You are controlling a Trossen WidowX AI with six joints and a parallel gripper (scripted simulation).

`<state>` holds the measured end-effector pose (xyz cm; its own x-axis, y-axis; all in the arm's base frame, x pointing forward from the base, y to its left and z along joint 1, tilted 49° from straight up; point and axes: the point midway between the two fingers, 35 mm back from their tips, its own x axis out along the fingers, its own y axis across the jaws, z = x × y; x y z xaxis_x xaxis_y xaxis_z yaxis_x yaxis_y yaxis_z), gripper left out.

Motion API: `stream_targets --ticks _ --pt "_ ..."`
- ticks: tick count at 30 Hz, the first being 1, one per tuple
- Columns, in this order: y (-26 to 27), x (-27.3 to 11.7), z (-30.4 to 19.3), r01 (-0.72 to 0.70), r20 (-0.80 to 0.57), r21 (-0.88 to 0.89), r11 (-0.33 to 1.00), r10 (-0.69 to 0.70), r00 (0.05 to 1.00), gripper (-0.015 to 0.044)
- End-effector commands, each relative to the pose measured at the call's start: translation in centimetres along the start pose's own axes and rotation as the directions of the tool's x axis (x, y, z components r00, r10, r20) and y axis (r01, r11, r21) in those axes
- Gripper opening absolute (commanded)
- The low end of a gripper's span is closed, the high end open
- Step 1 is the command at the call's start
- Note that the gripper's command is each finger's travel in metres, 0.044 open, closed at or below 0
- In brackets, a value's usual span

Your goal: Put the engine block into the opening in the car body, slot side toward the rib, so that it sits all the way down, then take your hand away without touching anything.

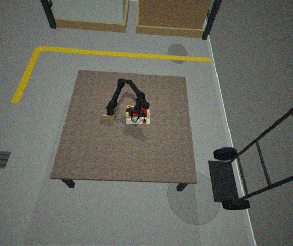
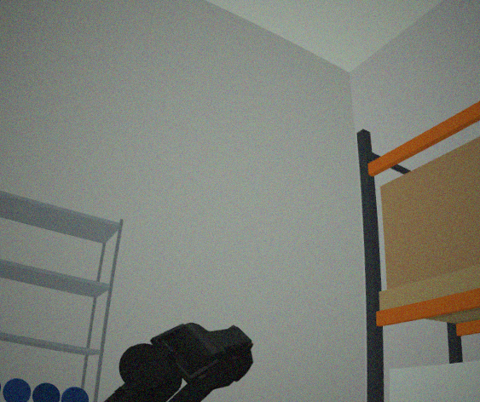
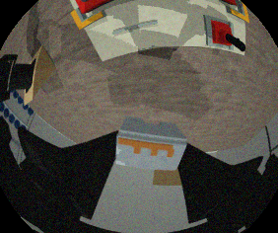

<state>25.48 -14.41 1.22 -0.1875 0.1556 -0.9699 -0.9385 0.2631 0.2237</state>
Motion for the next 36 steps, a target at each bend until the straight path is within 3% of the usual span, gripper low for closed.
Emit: stream_targets --ticks 1,11,36 --pt "0.3 0.2 -0.2 -0.005 -0.014 0.01 1.0 0.005 1.0 0.0" --pt "0.0 0.9 1.2 -0.005 -0.147 0.01 1.0 0.007 0.989 0.0" --pt "0.0 4.5 4.4 -0.005 -0.149 0.01 1.0 0.006 0.989 0.0"
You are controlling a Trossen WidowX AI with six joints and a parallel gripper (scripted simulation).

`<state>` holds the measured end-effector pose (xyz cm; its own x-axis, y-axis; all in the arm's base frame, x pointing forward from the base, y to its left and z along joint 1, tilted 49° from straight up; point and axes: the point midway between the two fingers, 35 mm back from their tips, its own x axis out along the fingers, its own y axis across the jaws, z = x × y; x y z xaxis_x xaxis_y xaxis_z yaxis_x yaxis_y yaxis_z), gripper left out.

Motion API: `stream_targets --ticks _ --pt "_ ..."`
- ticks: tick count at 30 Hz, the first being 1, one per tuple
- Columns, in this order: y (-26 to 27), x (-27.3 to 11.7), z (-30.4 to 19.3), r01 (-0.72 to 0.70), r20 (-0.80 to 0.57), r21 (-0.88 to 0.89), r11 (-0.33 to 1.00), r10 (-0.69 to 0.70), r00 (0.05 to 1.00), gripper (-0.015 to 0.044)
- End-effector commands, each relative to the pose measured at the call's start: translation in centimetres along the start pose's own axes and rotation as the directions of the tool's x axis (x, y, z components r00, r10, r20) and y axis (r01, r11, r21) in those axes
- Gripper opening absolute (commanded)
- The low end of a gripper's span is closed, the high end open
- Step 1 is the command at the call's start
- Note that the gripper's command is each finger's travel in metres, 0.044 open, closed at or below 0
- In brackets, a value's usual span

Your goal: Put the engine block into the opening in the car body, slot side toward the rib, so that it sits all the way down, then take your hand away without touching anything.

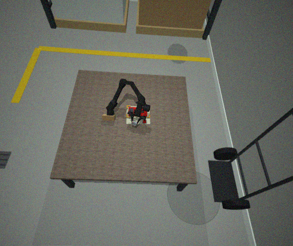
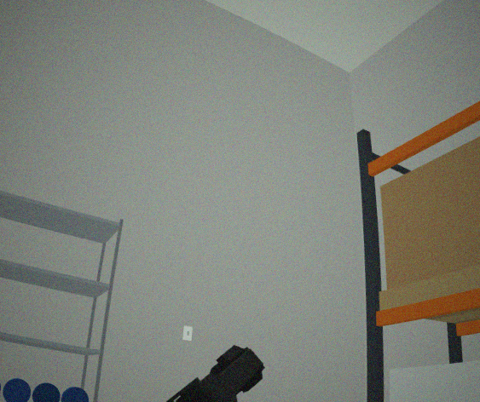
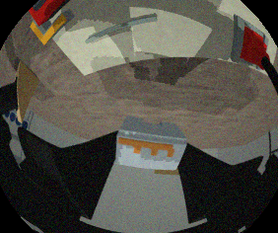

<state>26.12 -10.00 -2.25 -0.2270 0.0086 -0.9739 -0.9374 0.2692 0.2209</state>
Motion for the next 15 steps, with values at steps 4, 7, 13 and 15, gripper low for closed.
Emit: stream_targets --ticks 4,7,13,15 --pt "0.3 1.0 0.9 -0.009 0.003 0.002 1.0 0.009 1.0 0.0" --pt "0.3 1.3 1.3 -0.009 0.003 0.002 1.0 0.009 1.0 0.0" --pt "0.3 1.9 2.1 -0.009 0.003 0.002 1.0 0.009 1.0 0.0" --pt "0.3 2.1 2.3 -0.009 0.003 0.002 1.0 0.009 1.0 0.0"
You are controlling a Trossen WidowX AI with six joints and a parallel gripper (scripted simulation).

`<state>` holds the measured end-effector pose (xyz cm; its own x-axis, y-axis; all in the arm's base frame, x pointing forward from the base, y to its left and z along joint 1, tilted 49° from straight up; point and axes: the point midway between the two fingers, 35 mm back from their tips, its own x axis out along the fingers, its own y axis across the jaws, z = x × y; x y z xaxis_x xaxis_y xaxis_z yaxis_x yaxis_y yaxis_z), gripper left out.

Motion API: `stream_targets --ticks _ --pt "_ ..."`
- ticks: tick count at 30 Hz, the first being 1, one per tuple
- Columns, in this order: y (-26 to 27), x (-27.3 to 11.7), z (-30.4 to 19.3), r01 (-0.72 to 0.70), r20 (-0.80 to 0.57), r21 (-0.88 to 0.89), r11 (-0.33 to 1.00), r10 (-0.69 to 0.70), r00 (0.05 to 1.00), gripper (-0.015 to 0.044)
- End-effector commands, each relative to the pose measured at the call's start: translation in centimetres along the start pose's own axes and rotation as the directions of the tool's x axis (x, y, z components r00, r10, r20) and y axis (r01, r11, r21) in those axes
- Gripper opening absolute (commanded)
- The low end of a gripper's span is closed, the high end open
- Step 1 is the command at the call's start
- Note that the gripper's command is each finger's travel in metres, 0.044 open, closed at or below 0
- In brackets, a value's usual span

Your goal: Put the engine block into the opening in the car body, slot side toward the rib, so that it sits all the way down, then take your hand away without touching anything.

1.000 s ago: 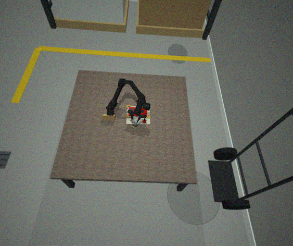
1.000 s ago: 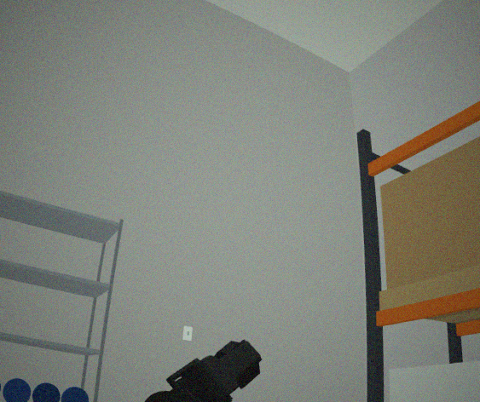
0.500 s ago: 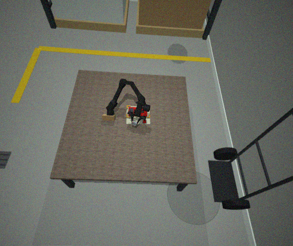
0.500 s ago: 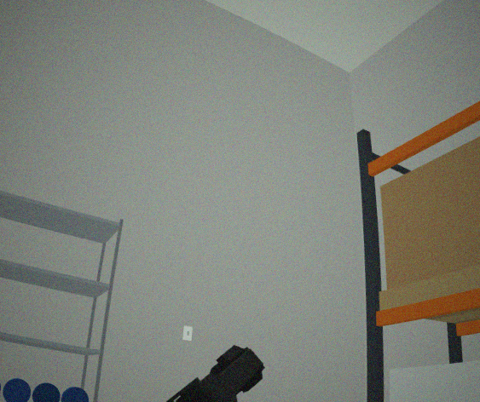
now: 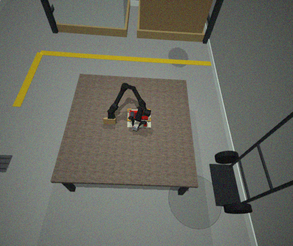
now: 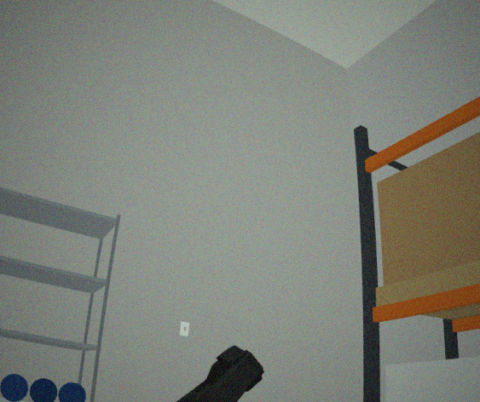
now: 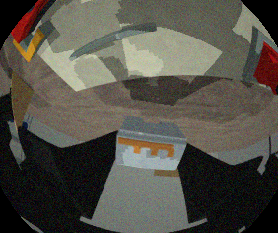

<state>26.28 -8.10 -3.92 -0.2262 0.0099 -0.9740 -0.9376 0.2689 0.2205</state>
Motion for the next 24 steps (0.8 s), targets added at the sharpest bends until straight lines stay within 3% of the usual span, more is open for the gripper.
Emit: stream_targets --ticks 1,19,24 --pt "0.3 0.7 0.5 -0.009 0.002 0.003 1.0 0.009 1.0 0.0" --pt "0.1 1.9 2.1 -0.01 0.003 0.002 1.0 0.01 1.0 0.0" --pt "0.0 1.8 1.9 -0.001 -0.006 0.01 1.0 0.001 1.0 0.0131"
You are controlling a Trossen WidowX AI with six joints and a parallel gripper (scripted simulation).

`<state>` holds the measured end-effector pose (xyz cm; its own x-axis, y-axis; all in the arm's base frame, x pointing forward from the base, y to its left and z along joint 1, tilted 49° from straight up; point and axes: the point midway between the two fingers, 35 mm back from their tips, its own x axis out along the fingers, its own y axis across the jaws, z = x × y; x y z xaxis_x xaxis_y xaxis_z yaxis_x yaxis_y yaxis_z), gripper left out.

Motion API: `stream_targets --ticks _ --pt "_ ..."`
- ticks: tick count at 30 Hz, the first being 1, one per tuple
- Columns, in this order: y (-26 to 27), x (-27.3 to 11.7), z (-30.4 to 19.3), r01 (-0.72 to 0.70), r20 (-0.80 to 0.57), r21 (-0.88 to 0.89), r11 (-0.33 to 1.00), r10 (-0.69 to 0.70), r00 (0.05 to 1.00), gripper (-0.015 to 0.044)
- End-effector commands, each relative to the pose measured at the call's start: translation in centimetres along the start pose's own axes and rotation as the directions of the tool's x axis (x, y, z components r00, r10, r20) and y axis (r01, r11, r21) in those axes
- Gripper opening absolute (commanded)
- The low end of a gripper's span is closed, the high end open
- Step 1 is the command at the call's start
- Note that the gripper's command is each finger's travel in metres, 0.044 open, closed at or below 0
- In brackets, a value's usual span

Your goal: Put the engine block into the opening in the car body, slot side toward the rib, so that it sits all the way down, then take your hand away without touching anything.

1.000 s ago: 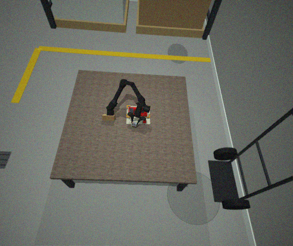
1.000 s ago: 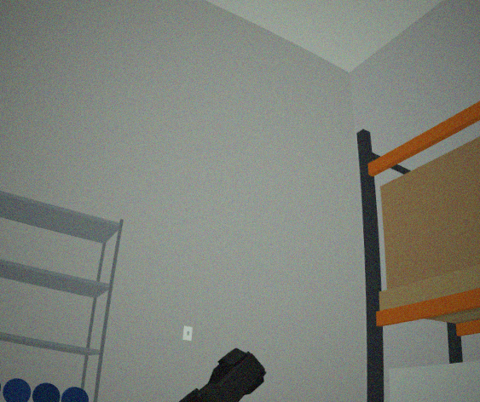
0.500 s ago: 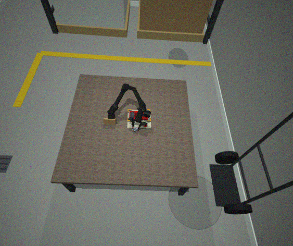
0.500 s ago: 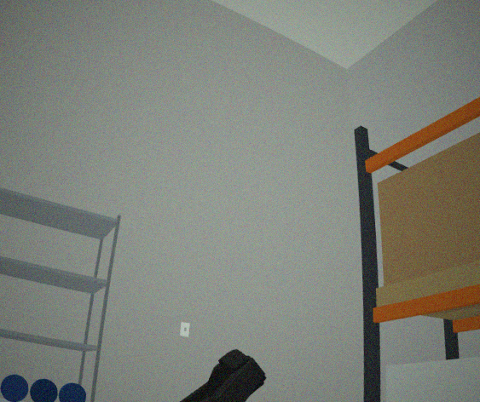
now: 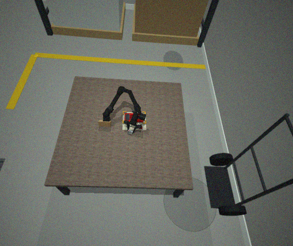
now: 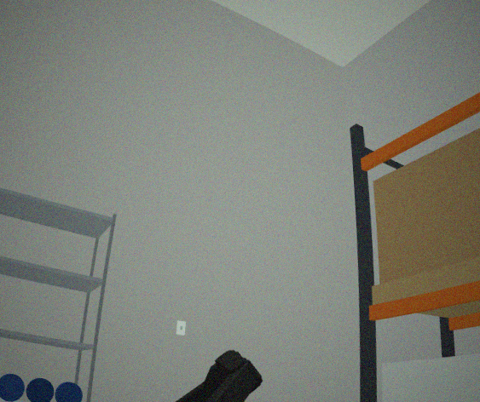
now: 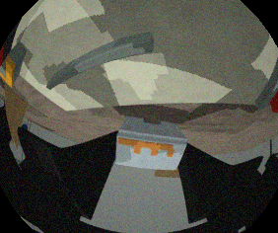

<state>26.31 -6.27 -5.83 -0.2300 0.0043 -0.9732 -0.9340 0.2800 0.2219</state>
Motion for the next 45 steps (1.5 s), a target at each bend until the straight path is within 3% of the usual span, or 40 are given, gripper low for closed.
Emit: stream_targets --ticks 1,12,18,29,45 --pt "0.0 0.0 0.1 0.001 0.001 -0.002 1.0 -0.001 1.0 0.0158" --pt "0.0 0.0 0.1 0.001 0.001 -0.002 1.0 -0.001 1.0 0.044" --pt "0.0 -0.1 0.0 -0.001 0.003 -0.004 1.0 0.001 1.0 0.044" --pt "-0.1 -4.4 -0.4 -0.007 0.009 -0.009 1.0 0.007 1.0 0.044" --pt "0.0 -4.2 -0.5 -0.005 0.006 -0.005 1.0 0.006 1.0 0.044"
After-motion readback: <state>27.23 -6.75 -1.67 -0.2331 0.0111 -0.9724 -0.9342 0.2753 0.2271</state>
